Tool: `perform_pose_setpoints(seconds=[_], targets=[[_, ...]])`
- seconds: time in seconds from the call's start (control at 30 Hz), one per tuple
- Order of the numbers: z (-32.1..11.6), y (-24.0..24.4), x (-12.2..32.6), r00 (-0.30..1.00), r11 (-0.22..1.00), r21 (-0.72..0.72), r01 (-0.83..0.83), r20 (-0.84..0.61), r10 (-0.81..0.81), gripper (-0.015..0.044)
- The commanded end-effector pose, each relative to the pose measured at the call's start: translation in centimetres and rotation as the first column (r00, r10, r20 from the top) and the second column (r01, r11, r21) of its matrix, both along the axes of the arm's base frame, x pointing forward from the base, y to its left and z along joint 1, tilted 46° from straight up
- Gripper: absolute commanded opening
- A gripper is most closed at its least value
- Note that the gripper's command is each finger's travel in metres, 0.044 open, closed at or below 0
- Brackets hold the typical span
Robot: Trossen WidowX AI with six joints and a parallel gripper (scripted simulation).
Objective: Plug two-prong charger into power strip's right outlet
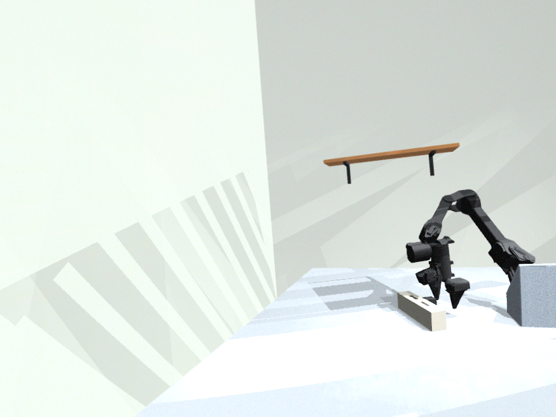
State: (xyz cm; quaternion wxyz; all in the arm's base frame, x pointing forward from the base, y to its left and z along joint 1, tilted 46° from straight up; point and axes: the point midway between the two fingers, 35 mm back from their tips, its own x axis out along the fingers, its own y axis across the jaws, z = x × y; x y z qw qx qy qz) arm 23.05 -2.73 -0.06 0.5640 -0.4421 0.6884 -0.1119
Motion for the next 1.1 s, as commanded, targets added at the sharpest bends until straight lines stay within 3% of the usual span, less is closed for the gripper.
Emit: perform_pose_setpoints(seconds=[0.0,0.33,1.07], targets=[[0.9,1.1,0.3,0.996,0.996,0.055,-0.068,0.063,0.064,0.044],[4.7,6.1,0.9,0.872,0.887,0.203,-0.415,0.368,0.324,0.044],[4.8,6.2,0.9,0.868,0.884,0.204,-0.422,0.373,0.328,0.044]])
